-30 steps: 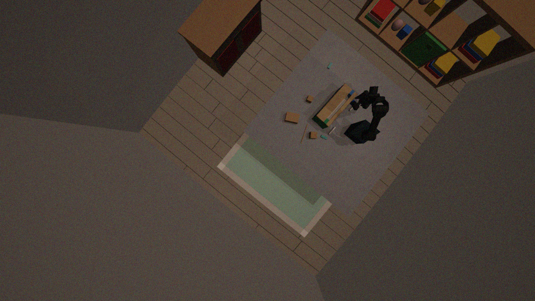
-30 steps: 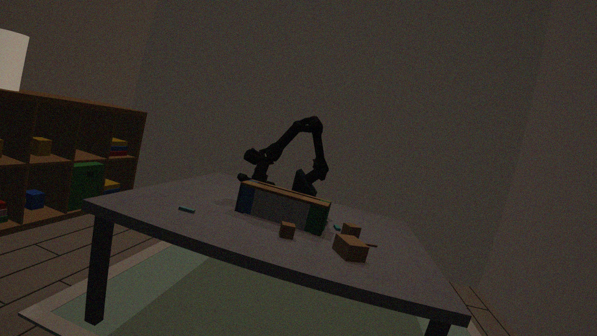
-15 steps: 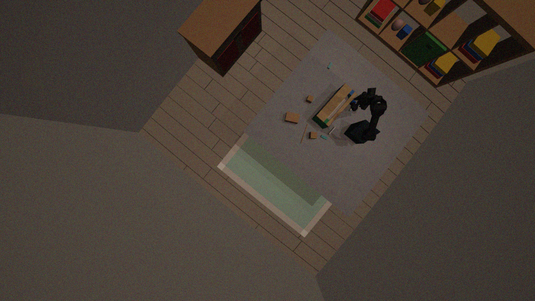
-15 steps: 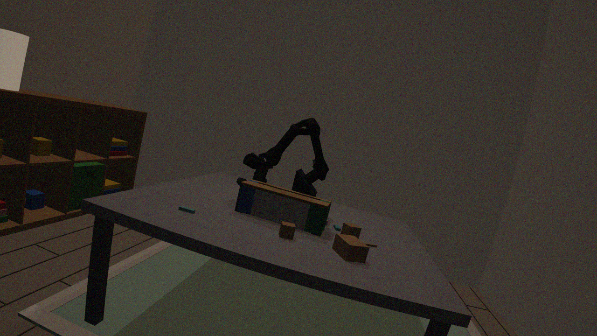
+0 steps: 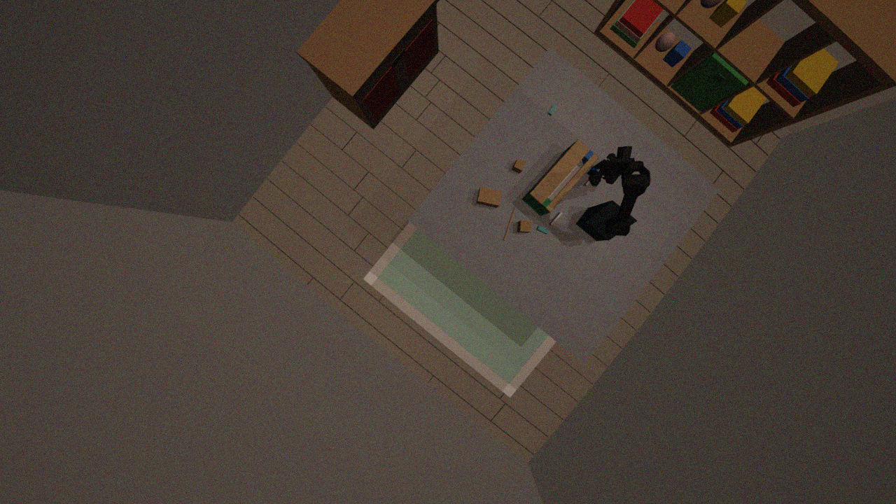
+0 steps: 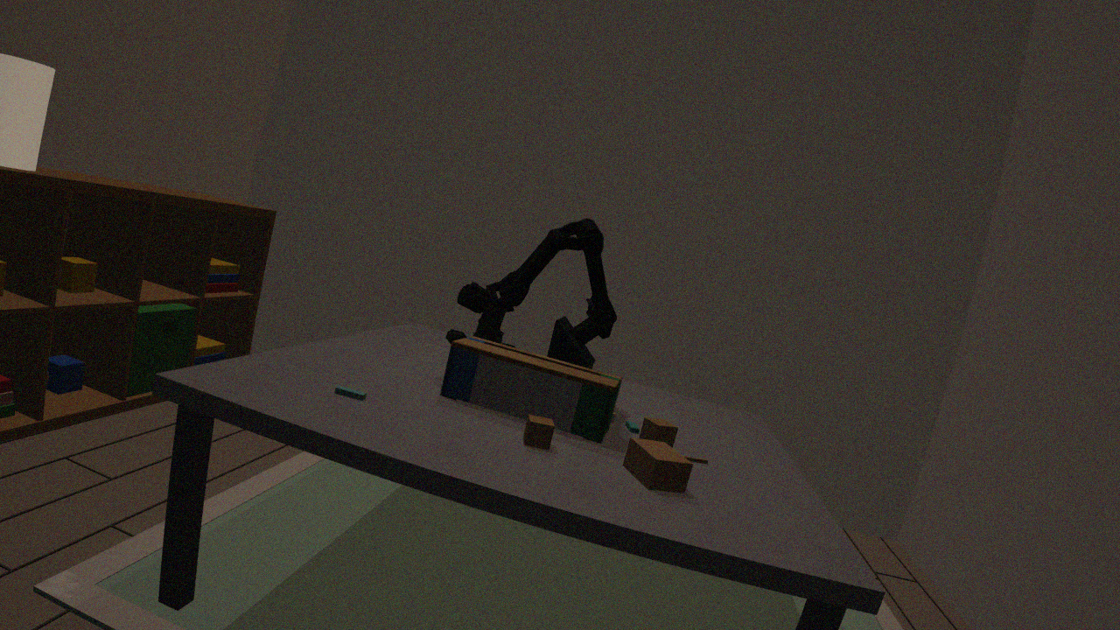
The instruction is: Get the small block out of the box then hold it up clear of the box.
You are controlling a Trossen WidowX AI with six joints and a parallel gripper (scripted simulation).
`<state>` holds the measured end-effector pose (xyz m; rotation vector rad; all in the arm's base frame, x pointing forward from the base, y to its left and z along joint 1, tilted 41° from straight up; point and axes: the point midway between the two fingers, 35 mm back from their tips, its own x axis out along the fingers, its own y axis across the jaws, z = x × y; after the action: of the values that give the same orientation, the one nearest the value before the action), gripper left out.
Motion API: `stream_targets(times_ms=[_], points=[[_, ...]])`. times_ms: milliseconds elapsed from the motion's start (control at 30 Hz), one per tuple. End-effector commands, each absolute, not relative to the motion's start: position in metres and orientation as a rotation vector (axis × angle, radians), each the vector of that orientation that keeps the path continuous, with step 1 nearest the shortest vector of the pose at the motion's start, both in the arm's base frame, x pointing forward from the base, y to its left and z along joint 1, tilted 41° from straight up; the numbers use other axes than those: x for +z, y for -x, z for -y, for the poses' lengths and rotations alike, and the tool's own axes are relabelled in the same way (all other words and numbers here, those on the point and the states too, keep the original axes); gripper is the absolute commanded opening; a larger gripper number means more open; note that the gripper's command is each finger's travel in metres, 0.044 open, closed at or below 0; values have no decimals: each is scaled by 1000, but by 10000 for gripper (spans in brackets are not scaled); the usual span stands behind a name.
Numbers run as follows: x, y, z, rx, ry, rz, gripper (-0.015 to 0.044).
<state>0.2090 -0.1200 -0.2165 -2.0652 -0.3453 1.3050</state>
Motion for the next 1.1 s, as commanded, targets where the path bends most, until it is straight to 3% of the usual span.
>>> stream_targets(times_ms=[0, 1067], points=[[-202, -210, 138, 1307, 2081, 337, 0], [-100, -214, 162, 1322, 1925, 20, 0]])
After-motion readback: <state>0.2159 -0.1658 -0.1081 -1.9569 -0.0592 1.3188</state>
